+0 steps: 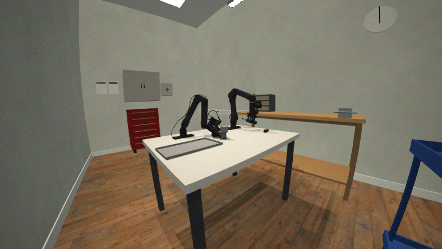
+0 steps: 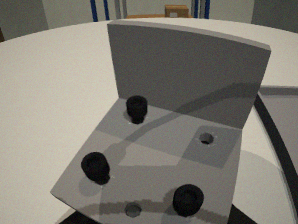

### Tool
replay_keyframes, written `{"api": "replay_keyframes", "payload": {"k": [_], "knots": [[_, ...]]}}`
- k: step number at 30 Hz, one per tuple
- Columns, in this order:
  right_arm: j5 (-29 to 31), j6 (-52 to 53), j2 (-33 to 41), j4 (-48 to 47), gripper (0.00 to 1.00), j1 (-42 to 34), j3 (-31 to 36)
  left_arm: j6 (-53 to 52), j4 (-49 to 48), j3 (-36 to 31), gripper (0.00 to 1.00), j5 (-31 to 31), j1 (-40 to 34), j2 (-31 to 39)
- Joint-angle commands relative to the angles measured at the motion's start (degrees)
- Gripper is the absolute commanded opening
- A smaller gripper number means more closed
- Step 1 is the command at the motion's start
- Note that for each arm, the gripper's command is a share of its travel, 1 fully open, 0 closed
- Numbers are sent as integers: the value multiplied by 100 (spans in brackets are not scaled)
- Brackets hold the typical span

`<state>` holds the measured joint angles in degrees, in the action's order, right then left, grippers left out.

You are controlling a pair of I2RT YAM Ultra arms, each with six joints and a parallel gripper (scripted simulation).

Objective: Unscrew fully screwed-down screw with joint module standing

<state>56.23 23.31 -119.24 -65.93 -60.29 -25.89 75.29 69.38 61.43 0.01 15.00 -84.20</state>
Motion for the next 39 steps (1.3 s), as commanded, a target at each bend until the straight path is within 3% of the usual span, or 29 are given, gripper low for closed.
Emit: {"api": "replay_keyframes", "payload": {"k": [1,6,7,18,23,24,35,39], "knots": [[10,-1,35,-76,59,6,-21,30,-297,-91,42,-10,-24,-12],[10,-1,35,-76,59,6,-21,30,-294,140,42,-9,-24,124],[10,-1,35,-76,59,6,-21,30,-355,-143,42,-10,-24,53],[10,-1,35,-76,59,6,-21,30,-887,-576,42,-10,-24,-149],[10,-1,35,-76,59,6,-21,30,-884,-334,42,-9,-24,22],[10,-1,35,-76,59,6,-21,30,-948,-613,42,-10,-24,-50],[10,-1,35,-76,59,6,-21,29,-1496,-1006,42,-10,-24,-338],[10,-1,35,-76,59,6,-21,30,-1492,-764,42,-9,-24,-157]]}}
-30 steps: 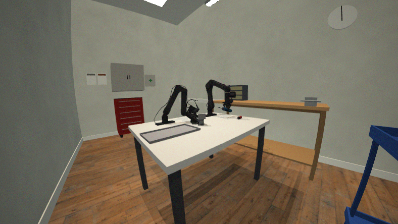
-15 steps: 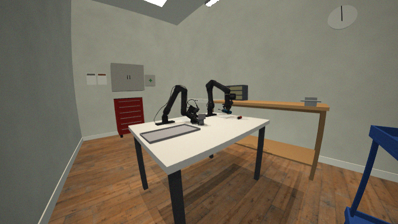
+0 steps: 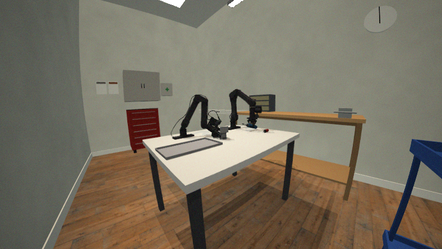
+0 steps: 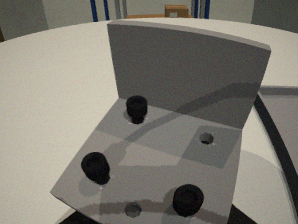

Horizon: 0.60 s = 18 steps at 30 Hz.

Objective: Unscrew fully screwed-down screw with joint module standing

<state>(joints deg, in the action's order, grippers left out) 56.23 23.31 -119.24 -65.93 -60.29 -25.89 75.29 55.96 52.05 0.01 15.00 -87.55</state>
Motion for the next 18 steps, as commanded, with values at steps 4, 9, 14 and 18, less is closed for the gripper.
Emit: {"api": "replay_keyframes", "payload": {"k": [4,9,14,18], "knots": [[10,-1,35,-76,59,6,-21,30,-198,37,42,-10,-24,125],[10,-1,35,-76,59,6,-21,28,-252,-6,42,-10,-22,15],[10,-1,35,-76,59,6,-21,8,-222,-30,42,-3,-5,9],[10,-1,35,-76,59,6,-21,8,-222,-30,42,-3,-5,8]]}}
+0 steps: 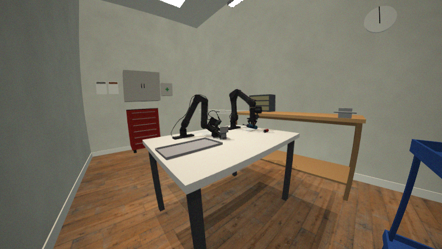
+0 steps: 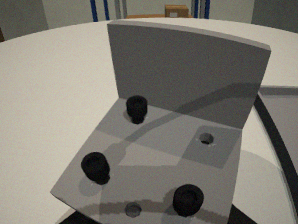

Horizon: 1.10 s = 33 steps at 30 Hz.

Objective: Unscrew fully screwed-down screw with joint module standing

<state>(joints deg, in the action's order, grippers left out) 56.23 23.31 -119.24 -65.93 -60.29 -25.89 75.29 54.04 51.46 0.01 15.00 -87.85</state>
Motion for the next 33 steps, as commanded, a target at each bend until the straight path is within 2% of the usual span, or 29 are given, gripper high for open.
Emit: {"api": "replay_keyframes", "payload": {"k": [1,12,17,29,33], "knots": [[10,-1,35,-76,59,6,-21,29,-123,-65,42,-11,-24,62],[10,-1,35,-76,59,6,-21,22,-348,-247,42,-8,-24,-89],[10,-1,35,-76,59,6,-21,21,-350,-77,42,-5,-24,15],[10,-1,35,-76,59,6,-21,19,-563,-371,42,-2,-24,-205],[10,-1,35,-76,59,6,-21,17,-566,-192,42,0,-23,-71]]}}
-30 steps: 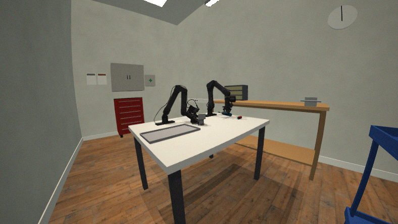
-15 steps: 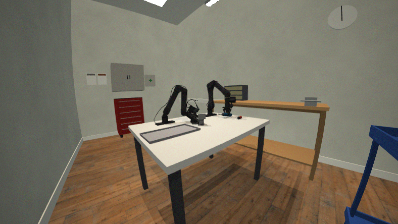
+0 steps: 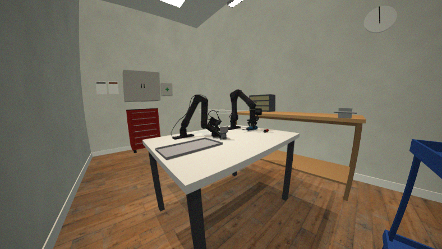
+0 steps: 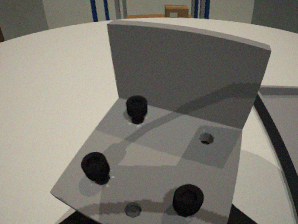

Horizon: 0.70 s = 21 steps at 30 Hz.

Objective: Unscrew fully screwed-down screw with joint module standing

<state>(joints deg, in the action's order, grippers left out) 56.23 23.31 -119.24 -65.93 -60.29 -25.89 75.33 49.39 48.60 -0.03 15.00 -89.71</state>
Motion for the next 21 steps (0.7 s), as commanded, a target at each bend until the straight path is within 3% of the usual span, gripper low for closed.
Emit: {"api": "replay_keyframes", "payload": {"k": [1,21], "knots": [[10,-1,35,-76,59,6,-21,13,-100,95,42,4,-23,115],[10,-1,35,-76,59,6,-21,-34,-179,-114,42,19,-33,41]]}}
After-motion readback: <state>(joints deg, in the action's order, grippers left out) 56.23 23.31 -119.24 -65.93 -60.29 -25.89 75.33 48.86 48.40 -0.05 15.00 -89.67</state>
